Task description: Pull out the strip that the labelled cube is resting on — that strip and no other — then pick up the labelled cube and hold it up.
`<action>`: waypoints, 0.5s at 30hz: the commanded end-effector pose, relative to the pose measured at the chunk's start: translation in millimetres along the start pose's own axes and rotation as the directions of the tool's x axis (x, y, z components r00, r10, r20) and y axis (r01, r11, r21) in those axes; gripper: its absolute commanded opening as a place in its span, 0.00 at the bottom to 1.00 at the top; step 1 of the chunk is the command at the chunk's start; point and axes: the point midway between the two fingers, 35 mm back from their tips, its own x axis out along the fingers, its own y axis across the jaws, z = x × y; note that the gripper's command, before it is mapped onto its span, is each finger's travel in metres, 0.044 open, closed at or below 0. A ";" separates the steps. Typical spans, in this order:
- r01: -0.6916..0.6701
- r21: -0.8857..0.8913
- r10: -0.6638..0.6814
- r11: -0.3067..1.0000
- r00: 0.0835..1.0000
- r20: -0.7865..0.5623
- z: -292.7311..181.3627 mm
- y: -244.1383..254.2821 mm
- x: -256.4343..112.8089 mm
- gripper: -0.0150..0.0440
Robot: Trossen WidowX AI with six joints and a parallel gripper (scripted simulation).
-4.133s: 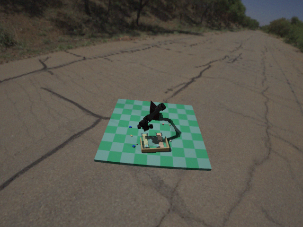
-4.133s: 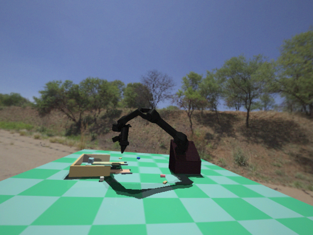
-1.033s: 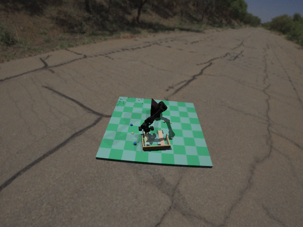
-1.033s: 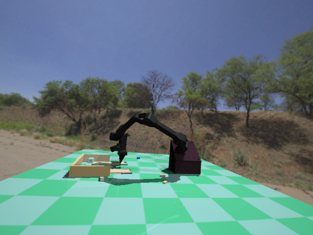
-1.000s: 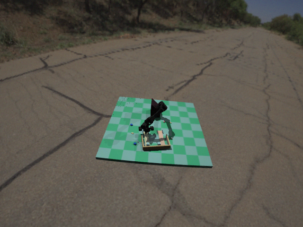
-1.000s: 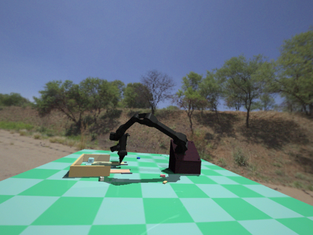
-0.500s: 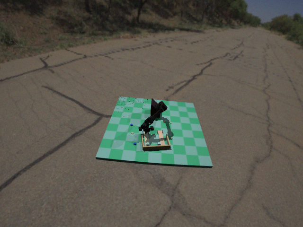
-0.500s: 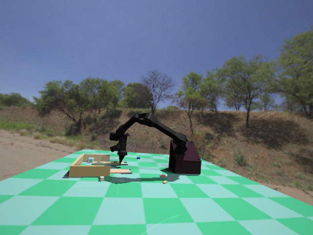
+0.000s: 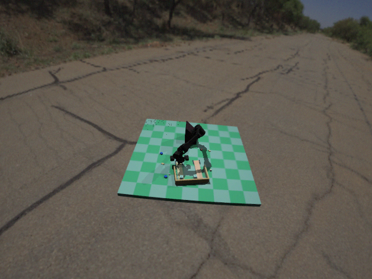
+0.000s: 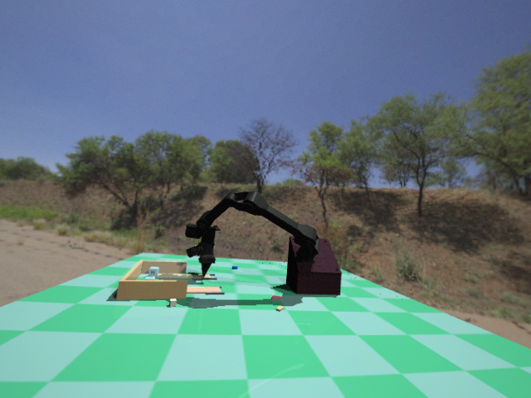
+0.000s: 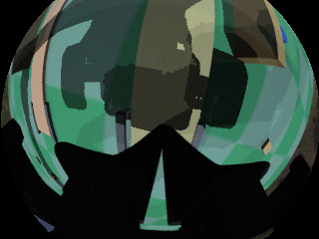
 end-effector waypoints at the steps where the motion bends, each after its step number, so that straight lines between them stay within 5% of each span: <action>1: -0.008 0.000 0.008 1.000 1.000 -0.002 0.7 0.8 5.4 0.25; 15: -0.008 0.001 0.008 1.000 1.000 -0.002 -16.6 -0.6 5.9 0.25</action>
